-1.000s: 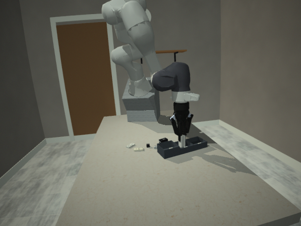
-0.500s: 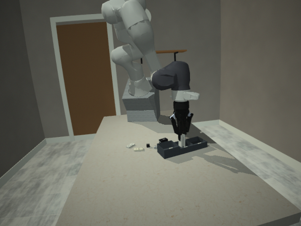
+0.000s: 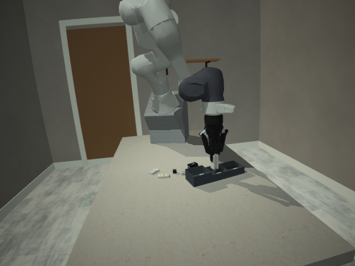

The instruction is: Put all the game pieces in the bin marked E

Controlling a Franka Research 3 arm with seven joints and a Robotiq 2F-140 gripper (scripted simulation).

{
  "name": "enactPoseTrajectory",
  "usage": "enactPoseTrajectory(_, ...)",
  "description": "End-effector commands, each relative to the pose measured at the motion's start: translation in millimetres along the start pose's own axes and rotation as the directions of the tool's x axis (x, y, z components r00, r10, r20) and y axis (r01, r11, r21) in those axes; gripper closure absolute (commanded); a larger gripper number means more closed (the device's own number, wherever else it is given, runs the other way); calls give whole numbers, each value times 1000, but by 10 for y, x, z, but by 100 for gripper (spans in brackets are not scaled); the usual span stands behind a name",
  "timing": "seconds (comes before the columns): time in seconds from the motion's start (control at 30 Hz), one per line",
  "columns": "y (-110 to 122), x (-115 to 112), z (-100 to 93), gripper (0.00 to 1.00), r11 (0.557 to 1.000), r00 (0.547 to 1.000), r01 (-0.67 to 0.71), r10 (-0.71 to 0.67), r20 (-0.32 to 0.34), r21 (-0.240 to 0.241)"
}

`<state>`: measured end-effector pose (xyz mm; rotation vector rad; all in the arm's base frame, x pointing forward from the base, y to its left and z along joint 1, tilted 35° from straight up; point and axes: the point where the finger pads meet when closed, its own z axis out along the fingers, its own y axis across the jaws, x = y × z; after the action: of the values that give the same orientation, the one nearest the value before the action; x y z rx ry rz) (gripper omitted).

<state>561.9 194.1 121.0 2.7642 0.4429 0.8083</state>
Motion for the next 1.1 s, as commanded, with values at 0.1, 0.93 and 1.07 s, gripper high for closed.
enactPoseTrajectory(0.1,-12,-8,-170,95,1000,1000,18,-18,3,0)
enactPoseTrajectory(0.93,-412,-10,-364,95,1000,1000,18,-18,3,0)
enactPoseTrajectory(1.07,-612,-12,-364,95,1000,1000,18,-18,3,0)
